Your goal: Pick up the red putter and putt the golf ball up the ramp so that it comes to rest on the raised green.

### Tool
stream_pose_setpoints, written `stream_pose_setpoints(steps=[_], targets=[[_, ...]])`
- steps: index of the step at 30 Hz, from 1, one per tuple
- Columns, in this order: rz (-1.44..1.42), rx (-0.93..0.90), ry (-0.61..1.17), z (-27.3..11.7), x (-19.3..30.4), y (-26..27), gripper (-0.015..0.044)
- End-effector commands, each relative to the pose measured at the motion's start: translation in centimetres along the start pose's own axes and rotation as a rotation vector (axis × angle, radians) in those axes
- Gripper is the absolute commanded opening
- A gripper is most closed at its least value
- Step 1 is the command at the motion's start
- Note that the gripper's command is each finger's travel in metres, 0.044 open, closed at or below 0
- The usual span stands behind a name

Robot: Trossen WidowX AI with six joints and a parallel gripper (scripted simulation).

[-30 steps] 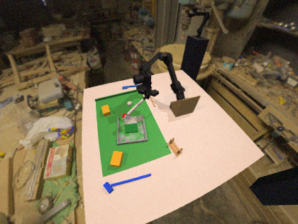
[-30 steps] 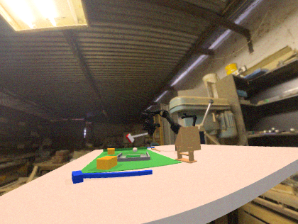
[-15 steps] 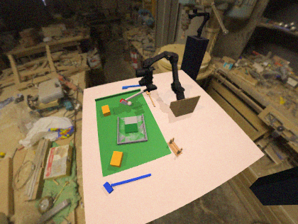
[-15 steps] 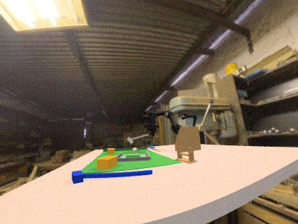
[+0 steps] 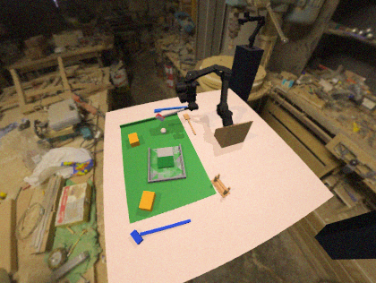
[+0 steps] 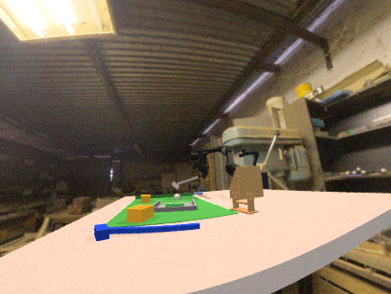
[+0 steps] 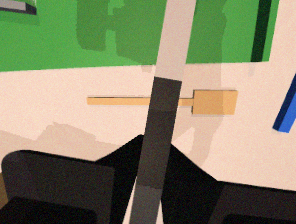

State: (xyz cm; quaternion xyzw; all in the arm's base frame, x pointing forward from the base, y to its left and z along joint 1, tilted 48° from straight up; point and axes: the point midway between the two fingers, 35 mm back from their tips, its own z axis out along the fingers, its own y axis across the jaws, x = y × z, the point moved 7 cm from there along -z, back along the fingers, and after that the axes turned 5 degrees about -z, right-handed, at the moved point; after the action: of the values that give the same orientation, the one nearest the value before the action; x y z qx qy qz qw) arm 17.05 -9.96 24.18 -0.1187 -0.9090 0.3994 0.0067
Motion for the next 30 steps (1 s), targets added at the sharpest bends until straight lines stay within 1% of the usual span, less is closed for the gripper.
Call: stream_pose_setpoints(steps=[1,9,30], targets=[[0.003,0.005,-0.002,0.6,0.1,0.0,0.0000],[0.004,0.009,-0.003,3.4,0.1,-0.1,0.0000],[0.004,0.011,-0.004,6.4,0.1,-0.2,0.0000]])
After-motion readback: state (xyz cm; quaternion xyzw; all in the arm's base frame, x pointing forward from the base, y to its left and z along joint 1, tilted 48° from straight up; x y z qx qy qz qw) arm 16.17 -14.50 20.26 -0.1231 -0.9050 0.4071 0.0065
